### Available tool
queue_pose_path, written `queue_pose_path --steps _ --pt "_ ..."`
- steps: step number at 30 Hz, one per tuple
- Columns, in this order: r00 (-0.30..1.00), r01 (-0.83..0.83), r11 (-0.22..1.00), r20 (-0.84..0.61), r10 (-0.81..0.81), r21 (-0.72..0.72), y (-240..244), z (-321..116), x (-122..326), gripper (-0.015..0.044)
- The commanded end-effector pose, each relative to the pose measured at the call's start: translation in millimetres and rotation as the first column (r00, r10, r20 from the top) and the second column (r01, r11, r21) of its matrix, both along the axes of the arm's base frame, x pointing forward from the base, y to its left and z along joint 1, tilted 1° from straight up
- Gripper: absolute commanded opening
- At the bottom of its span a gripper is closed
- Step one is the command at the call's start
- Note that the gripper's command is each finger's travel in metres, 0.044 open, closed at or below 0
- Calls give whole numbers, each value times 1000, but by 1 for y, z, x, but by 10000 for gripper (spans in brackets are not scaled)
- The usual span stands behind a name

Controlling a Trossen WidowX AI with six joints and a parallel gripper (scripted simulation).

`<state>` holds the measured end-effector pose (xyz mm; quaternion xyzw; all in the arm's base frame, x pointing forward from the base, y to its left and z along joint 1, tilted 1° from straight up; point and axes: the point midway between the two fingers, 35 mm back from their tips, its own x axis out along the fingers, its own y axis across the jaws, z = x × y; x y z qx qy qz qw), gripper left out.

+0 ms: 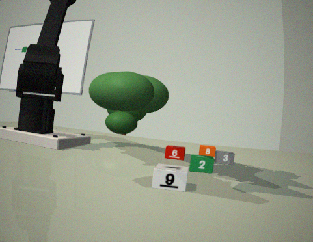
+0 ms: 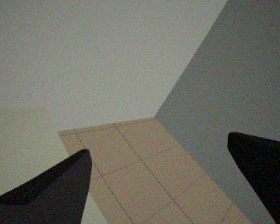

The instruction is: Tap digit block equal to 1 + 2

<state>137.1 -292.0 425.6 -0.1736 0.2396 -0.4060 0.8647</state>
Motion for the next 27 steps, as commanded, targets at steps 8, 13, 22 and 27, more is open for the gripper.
queue_pose_path --steps 8,13,22,27 --pt "918 -7 804 -315 241 594 19 -181 77 400" --pt "757 116 640 -485 438 759 66 -255 91 400" --pt "665 184 586 -539 517 789 87 -278 90 400" --pt "665 184 586 -539 517 789 87 -278 90 400"
